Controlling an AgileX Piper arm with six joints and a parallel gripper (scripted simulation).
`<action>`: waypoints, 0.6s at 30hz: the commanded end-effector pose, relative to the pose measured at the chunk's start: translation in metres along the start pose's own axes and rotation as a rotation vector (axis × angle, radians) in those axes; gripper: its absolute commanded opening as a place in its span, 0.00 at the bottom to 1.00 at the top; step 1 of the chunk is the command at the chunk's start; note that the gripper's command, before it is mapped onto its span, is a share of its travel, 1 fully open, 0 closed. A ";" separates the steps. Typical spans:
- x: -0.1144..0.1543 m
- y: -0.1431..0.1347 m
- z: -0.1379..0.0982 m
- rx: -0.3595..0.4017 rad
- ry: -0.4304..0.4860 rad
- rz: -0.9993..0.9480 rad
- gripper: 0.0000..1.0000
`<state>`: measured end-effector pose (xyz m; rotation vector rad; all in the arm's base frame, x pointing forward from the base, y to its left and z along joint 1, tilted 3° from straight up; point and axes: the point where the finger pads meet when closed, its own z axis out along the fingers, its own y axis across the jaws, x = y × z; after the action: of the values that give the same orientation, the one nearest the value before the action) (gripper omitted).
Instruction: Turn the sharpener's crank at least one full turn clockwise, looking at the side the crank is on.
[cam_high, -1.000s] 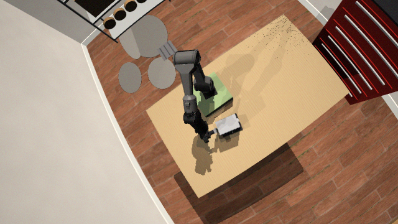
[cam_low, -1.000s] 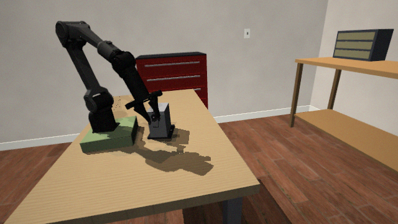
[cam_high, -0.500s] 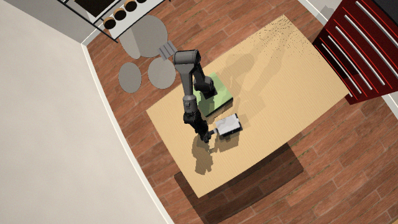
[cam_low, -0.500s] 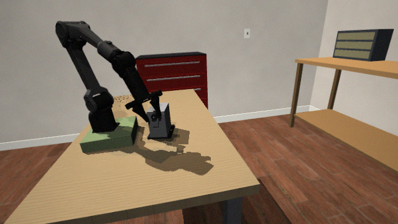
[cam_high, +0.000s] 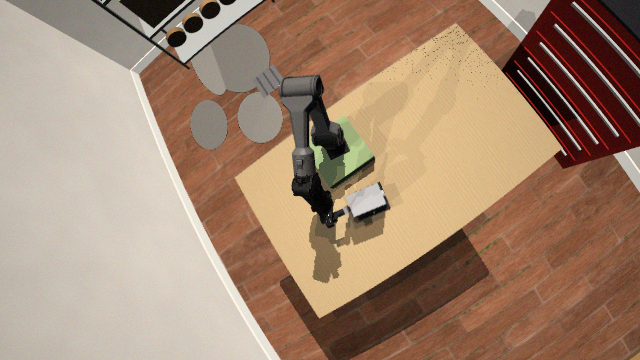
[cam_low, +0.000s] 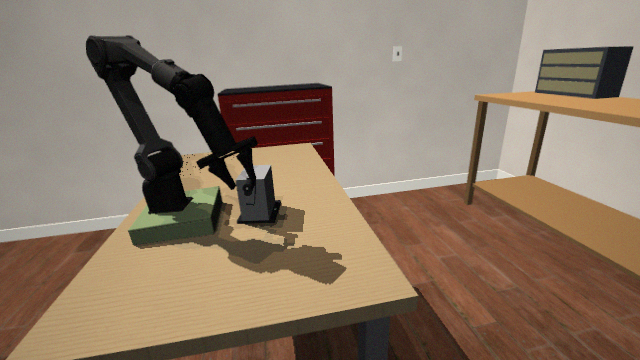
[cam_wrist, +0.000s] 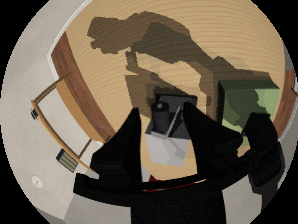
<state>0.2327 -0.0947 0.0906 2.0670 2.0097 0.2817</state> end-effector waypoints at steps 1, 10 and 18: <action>-0.001 0.001 -0.006 -0.005 -0.004 0.000 0.69; -0.001 0.001 -0.025 -0.005 -0.004 0.000 0.69; -0.001 0.001 -0.046 -0.005 -0.004 0.000 0.69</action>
<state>0.2197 -0.0929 0.1312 2.0667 2.0101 0.2822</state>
